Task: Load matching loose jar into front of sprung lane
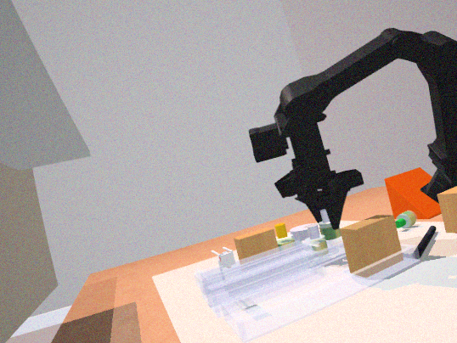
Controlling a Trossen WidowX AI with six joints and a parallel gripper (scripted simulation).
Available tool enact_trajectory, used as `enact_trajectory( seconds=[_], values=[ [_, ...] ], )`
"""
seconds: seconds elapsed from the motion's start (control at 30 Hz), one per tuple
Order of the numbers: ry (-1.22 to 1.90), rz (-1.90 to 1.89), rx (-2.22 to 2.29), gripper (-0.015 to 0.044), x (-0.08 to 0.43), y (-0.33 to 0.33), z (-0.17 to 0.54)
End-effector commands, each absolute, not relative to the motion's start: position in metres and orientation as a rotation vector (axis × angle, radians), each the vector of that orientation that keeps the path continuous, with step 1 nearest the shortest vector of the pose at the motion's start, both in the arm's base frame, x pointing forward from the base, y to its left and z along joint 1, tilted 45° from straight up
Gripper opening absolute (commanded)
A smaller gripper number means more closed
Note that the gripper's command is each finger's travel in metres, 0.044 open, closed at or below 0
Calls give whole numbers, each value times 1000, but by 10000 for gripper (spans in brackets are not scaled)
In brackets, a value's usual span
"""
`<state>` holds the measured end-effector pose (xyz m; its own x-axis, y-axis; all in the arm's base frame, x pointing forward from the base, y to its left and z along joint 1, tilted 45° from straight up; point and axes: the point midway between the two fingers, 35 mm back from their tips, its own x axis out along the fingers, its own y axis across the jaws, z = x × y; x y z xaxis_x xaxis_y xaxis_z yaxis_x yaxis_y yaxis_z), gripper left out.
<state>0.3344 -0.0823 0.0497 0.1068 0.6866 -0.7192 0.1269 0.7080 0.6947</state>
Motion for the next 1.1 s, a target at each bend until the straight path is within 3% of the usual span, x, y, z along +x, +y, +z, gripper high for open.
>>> enact_trajectory(
  seconds=[0.0, 1.07],
  values=[
    [1408, 480, 721, 0, 340, -81, 53],
    [1407, 480, 721, 0, 342, -77, 49]
  ],
)
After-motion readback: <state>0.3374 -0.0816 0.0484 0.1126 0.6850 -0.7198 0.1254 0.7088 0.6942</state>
